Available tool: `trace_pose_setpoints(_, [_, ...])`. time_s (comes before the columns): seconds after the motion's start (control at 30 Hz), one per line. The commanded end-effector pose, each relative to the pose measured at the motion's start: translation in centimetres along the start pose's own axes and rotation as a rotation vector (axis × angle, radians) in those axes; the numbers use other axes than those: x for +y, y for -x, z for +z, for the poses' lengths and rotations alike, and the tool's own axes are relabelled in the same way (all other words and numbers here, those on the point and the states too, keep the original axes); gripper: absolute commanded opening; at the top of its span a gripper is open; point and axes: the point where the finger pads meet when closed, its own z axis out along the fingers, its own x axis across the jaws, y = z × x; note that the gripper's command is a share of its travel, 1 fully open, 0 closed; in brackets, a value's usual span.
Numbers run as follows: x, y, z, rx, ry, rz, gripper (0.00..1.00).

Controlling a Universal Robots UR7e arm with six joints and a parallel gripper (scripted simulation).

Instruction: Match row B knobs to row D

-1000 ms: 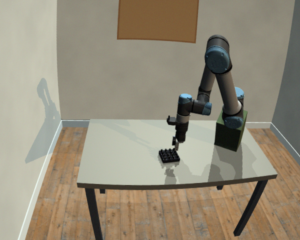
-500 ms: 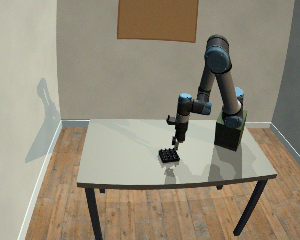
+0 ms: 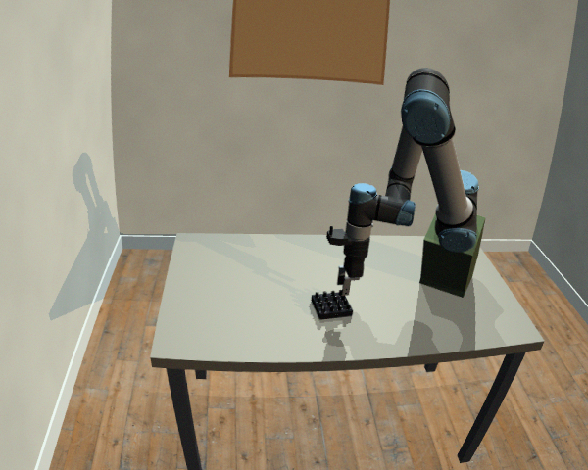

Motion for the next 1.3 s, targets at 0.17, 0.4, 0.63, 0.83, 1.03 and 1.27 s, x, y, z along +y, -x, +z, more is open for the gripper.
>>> trace_pose_setpoints(0.17, [-0.2,-0.1,-0.1,0.002,-0.003,-0.001,1.0])
trace_pose_setpoints(0.4, [-0.2,-0.1,-0.1,0.002,-0.003,-0.001,1.0])
trace_pose_setpoints(0.63, [-0.2,-0.1,-0.1,0.002,-0.003,-0.001,1.0])
trace_pose_setpoints(0.83, [0.2,-0.1,-0.1,0.0,-0.001,0.002,1.0])
trace_pose_setpoints(1.03, [0.8,-0.1,-0.1,-0.003,-0.002,0.002,1.0])
trace_pose_setpoints(1.27, [1.7,-0.1,-0.1,-0.002,-0.002,0.002,1.0])
